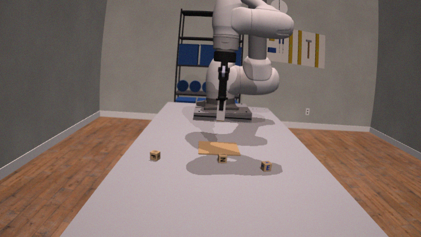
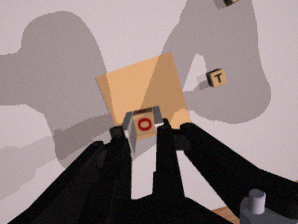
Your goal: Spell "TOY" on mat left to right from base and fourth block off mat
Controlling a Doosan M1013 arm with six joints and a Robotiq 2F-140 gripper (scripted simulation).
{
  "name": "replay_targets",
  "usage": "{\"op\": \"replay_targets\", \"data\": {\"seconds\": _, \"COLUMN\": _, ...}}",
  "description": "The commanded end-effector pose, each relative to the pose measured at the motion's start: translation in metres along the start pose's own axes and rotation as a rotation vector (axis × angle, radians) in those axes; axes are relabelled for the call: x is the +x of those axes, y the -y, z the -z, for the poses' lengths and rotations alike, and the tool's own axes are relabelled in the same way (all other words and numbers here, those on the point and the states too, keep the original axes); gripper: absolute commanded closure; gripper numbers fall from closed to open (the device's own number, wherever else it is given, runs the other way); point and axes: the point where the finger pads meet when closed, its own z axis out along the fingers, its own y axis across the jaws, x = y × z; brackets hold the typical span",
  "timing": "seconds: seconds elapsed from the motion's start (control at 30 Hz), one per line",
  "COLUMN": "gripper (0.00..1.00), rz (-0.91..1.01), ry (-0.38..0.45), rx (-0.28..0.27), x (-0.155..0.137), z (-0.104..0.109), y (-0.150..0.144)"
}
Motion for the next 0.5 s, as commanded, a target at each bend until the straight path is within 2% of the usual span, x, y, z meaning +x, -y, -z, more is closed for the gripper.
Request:
{"op": "replay_targets", "data": {"seconds": 0.0, "gripper": 0.87, "rz": 0.036, "ry": -0.006, "rx": 0.006, "x": -0.0014, "z": -0.0011, "y": -0.0017}}
{"op": "replay_targets", "data": {"seconds": 0.47, "gripper": 0.87, "rz": 0.04, "ry": -0.006, "rx": 0.006, "x": -0.0014, "z": -0.0049, "y": -0.0017}}
